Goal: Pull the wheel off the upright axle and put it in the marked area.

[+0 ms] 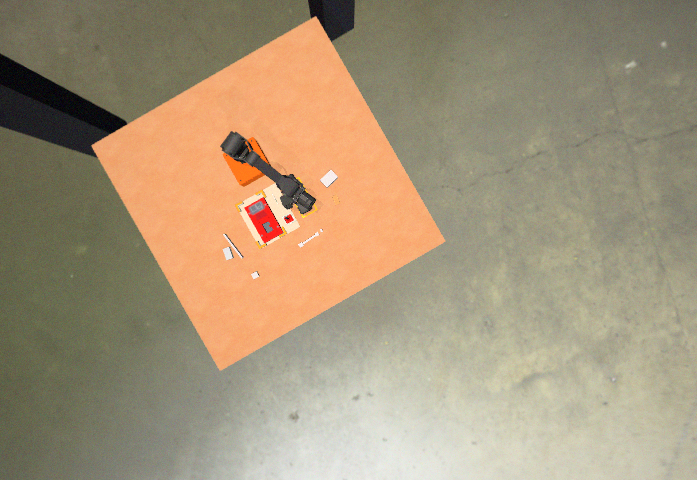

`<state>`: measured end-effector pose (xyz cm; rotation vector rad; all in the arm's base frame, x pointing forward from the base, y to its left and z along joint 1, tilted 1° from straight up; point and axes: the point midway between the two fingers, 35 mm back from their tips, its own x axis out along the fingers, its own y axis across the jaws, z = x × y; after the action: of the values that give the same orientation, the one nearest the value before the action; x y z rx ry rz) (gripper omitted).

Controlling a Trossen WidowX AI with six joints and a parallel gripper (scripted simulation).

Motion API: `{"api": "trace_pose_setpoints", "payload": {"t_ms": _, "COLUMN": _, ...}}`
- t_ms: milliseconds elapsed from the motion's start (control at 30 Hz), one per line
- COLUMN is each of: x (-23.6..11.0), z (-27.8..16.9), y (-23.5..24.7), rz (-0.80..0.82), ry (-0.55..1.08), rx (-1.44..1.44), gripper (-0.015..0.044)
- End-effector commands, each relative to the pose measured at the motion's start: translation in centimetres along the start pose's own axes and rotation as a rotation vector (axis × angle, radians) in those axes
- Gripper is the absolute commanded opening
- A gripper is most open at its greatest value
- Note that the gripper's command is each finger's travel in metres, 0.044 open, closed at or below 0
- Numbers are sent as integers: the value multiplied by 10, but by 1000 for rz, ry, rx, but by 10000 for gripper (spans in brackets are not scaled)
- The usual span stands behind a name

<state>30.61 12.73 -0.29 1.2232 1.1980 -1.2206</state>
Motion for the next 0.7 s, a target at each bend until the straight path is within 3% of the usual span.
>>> {"api": "trace_pose_setpoints", "payload": {"t_ms": 0, "x": -10, "z": -1, "y": 2, "rz": 5, "ry": 3, "rx": 0, "gripper": 300}}
{"api": "trace_pose_setpoints", "payload": {"t_ms": 200, "x": -58, "z": 0, "y": 0, "rz": 11, "ry": 7, "rx": 2, "gripper": 300}}
{"api": "trace_pose_setpoints", "payload": {"t_ms": 300, "x": -60, "z": 0, "y": 0, "rz": 11, "ry": 7, "rx": 3, "gripper": 300}}
{"api": "trace_pose_setpoints", "payload": {"t_ms": 467, "x": -70, "z": 8, "y": -19, "rz": 12, "ry": 6, "rx": 1, "gripper": 431}}
{"api": "trace_pose_setpoints", "payload": {"t_ms": 667, "x": -92, "z": 24, "y": -55, "rz": 8, "ry": 5, "rx": 2, "gripper": 440}}
